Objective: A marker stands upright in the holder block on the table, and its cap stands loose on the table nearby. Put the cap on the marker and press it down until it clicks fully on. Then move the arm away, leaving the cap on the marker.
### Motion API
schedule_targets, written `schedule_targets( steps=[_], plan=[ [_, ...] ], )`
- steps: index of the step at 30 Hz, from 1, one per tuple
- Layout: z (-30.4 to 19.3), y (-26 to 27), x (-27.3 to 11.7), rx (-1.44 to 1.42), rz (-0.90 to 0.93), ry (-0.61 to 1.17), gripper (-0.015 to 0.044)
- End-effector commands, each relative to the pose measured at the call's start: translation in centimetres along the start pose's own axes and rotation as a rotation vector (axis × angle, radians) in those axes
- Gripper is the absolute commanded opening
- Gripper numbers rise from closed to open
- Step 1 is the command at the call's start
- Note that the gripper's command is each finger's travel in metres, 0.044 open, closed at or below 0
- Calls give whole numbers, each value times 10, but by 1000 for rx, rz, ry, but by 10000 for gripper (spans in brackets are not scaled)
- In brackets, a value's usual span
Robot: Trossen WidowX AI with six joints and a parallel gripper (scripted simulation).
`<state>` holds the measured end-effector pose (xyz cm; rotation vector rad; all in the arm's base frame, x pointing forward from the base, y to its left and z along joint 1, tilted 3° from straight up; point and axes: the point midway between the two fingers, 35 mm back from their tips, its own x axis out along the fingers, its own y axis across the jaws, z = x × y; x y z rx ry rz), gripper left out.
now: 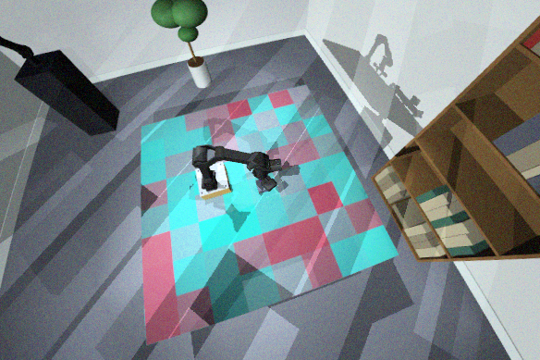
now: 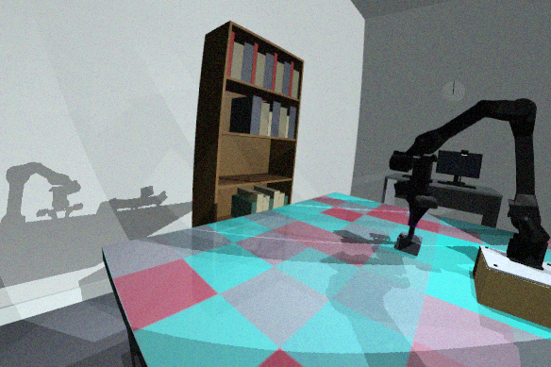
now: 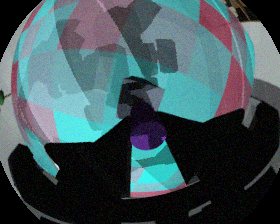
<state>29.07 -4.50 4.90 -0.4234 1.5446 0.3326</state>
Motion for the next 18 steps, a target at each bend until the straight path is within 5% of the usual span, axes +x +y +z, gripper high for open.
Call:
schedule_targets(
  steps=[1, 18],
  plan=[
    [-1, 0, 8, -5, -3, 2, 0],
    [-2, 0, 24, -5, -3, 2, 0]
  ],
)
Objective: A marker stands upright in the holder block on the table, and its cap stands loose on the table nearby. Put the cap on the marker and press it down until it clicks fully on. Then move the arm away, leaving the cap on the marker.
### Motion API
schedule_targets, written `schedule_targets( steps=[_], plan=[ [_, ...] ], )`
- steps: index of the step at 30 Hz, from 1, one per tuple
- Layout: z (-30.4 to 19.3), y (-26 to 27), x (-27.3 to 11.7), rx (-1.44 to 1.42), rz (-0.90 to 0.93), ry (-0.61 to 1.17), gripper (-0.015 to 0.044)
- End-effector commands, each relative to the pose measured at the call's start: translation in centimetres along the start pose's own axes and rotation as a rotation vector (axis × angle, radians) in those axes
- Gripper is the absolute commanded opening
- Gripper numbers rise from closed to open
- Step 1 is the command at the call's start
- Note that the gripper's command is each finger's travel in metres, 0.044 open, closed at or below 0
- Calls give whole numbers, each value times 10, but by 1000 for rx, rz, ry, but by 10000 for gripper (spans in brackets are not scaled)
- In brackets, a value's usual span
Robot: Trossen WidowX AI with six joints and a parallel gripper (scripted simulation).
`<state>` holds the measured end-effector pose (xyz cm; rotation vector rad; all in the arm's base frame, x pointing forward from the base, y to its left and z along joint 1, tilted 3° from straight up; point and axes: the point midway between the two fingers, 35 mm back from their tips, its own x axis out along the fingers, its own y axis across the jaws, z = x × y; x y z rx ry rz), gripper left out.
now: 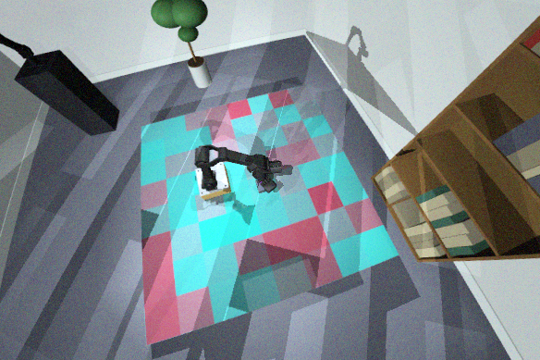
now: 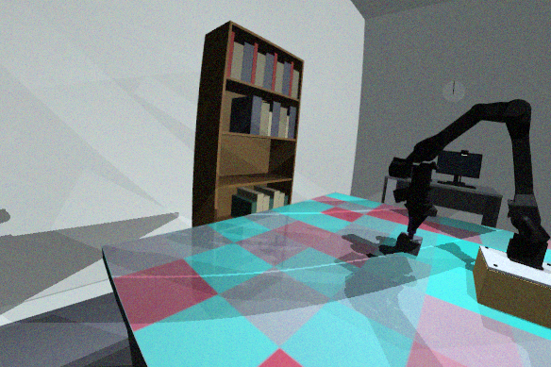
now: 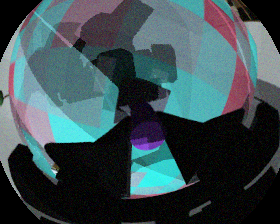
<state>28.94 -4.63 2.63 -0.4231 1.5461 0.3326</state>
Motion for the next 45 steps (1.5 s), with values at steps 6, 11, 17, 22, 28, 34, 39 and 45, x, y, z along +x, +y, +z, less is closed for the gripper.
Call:
schedule_targets(
  steps=[6, 11, 17, 22, 28, 34, 39, 45],
  plan=[
    [0, 0, 0, 0, 0, 1, 105],
    [0, 0, 0, 0, 0, 1, 236],
    [0, 0, 0, 0, 0, 1, 394],
    [1, -1, -9, 0, 0, 0, 440],
    [0, 0, -75, 0, 0, 0, 440],
    [0, 0, -74, 52, 0, 0, 387],
    [0, 3, -65, 393, -3, 0, 256],
    [0, 3, -65, 406, -3, 0, 99]
  ],
)
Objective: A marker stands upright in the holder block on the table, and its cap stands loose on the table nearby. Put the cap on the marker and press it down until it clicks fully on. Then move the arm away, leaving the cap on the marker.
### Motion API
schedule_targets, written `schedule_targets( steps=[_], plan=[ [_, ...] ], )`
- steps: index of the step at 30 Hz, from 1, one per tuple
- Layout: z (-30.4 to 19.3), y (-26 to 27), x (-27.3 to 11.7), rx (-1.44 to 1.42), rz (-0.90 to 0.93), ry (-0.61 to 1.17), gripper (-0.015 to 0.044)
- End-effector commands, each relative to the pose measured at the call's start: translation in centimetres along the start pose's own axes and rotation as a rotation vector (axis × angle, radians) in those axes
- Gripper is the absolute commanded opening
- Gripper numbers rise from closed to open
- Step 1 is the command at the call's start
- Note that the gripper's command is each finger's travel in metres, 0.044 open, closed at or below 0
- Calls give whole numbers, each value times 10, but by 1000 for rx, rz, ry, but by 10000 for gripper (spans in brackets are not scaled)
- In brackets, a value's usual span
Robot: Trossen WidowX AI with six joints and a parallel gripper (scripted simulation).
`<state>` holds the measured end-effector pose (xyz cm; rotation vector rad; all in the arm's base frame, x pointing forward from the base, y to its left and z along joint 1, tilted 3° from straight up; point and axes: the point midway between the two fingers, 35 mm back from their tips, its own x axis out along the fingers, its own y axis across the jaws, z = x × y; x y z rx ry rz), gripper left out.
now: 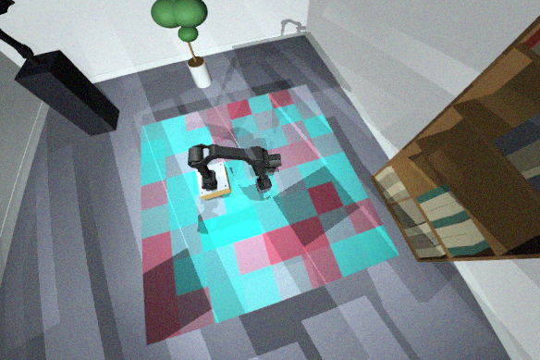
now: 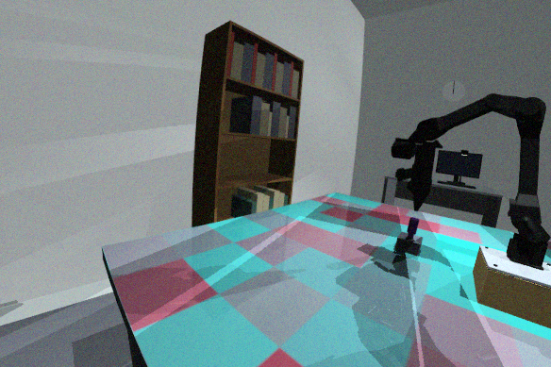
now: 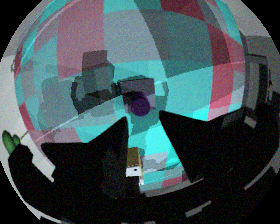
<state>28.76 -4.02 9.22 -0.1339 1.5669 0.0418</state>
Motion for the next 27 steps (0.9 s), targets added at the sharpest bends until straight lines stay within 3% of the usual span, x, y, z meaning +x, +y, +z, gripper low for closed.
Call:
schedule_targets(
  steps=[1, 4, 27],
  plan=[
    [0, 0, 1, 37, -2, -1, 72],
    [0, 0, 1, 37, -2, -1, 0],
    [0, 0, 16, 37, -2, -1, 0]
  ],
)
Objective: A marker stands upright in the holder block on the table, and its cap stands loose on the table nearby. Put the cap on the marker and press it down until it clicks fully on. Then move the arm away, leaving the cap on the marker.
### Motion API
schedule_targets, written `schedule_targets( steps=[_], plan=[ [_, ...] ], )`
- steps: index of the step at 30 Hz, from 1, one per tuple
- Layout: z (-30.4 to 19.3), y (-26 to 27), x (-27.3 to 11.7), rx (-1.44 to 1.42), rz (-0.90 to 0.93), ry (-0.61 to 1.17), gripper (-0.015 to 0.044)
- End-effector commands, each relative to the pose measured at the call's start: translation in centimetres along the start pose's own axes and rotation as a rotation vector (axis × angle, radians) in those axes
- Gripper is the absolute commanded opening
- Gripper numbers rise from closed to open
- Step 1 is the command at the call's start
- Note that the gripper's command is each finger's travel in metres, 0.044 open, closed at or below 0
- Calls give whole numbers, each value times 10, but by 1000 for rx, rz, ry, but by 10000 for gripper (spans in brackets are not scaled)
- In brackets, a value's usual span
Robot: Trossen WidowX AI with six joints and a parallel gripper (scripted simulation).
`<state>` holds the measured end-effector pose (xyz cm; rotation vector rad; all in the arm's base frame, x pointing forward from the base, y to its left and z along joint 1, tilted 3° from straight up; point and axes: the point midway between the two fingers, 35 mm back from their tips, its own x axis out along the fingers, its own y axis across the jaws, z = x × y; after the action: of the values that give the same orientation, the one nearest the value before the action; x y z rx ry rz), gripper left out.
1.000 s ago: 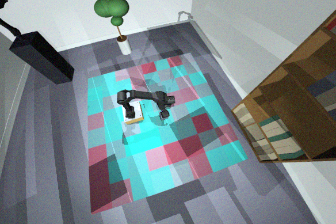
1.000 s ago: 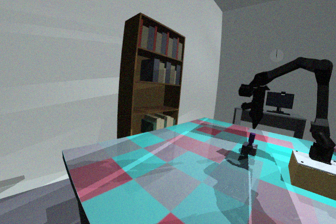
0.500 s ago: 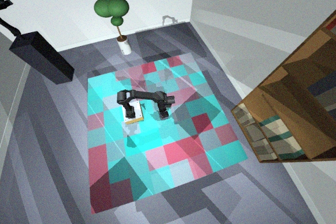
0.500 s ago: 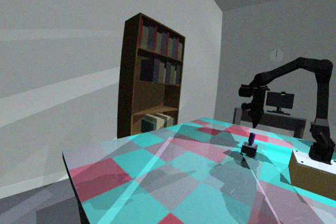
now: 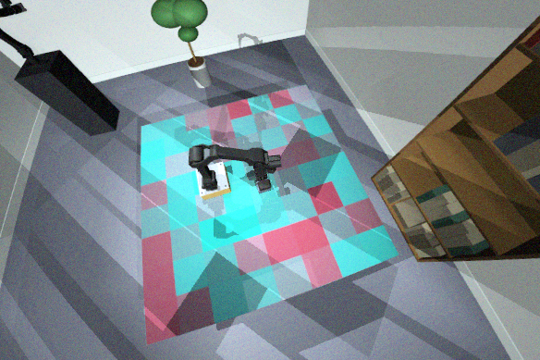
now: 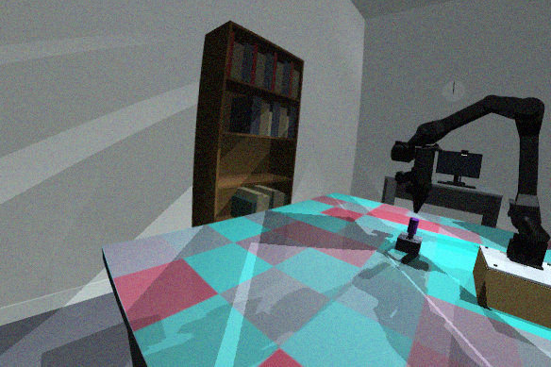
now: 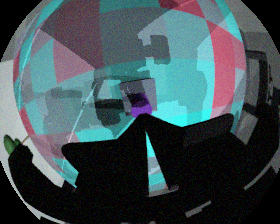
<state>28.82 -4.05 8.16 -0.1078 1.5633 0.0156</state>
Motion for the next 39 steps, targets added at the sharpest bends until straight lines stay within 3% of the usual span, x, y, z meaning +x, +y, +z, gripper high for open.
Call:
schedule_targets(
  steps=[1, 27, 29, 35, 39],
  plan=[
    [-1, 0, 7, 3, -2, 3, 0],
    [2, -2, 26, 8, -6, -9, 0],
    [4, -2, 16, 8, -6, -9, 0],
    [3, -2, -61, 8, -5, -9, 0],
    [2, -1, -64, 8, -5, -9, 0]
  ],
)
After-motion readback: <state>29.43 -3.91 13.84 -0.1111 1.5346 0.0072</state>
